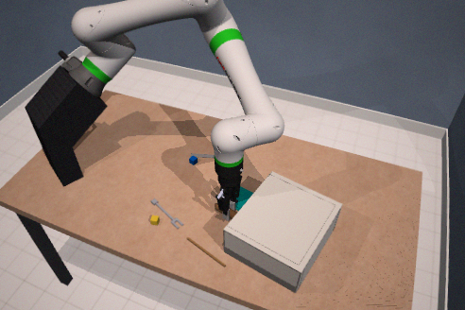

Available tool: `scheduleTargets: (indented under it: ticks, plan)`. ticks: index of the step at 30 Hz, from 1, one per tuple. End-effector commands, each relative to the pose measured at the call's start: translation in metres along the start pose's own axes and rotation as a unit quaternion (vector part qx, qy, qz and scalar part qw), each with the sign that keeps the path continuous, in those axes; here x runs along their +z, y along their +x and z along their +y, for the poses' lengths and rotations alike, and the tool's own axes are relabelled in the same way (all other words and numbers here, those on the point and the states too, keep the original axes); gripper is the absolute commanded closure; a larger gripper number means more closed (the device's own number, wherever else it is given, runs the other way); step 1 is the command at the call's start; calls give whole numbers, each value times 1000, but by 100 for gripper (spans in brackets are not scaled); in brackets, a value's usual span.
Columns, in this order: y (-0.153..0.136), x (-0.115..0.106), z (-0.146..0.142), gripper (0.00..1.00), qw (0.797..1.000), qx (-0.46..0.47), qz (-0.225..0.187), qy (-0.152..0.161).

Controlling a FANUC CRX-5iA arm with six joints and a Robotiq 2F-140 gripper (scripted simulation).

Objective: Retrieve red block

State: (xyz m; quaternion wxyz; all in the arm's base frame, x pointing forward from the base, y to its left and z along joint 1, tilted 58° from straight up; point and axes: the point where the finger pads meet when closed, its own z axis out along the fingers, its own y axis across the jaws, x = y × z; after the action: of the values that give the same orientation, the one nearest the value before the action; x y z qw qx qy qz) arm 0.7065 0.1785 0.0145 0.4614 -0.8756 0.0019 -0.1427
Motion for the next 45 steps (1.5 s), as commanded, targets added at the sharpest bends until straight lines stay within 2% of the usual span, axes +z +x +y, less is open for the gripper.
scheduleTargets:
  ticks: [1,16,45]
  plan:
    - [0,0,-2,100,1000,0,0,0]
    - [0,0,-44,100,1000,0,0,0]
    - [0,0,-52,100,1000,0,0,0]
